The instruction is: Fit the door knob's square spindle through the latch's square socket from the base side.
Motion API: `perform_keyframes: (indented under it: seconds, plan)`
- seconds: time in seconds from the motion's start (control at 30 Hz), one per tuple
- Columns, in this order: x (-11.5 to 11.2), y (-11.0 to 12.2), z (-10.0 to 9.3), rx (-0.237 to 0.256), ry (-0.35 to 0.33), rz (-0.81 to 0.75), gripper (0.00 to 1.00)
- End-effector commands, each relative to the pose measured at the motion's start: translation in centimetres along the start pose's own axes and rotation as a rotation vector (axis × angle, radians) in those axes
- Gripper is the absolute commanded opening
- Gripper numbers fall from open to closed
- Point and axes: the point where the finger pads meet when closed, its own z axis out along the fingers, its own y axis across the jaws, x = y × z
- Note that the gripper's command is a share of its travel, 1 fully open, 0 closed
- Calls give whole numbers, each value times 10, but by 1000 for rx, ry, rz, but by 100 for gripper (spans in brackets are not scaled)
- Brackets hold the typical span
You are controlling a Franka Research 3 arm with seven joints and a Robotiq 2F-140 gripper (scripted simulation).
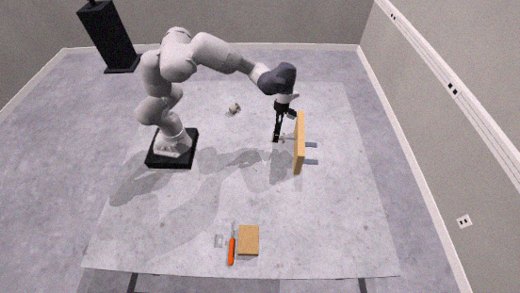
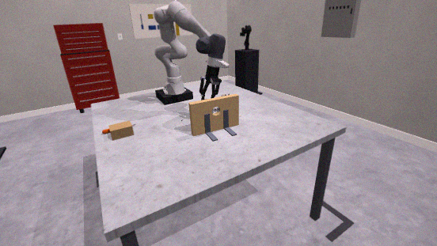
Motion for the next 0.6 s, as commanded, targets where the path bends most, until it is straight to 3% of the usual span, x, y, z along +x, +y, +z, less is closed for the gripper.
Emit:
perform_keyframes:
  seconds: [0.0,0.57]
  plan:
    - [2,1,-1,-2,3,2,42]
    - [2,1,-1,-2,3,2,42]
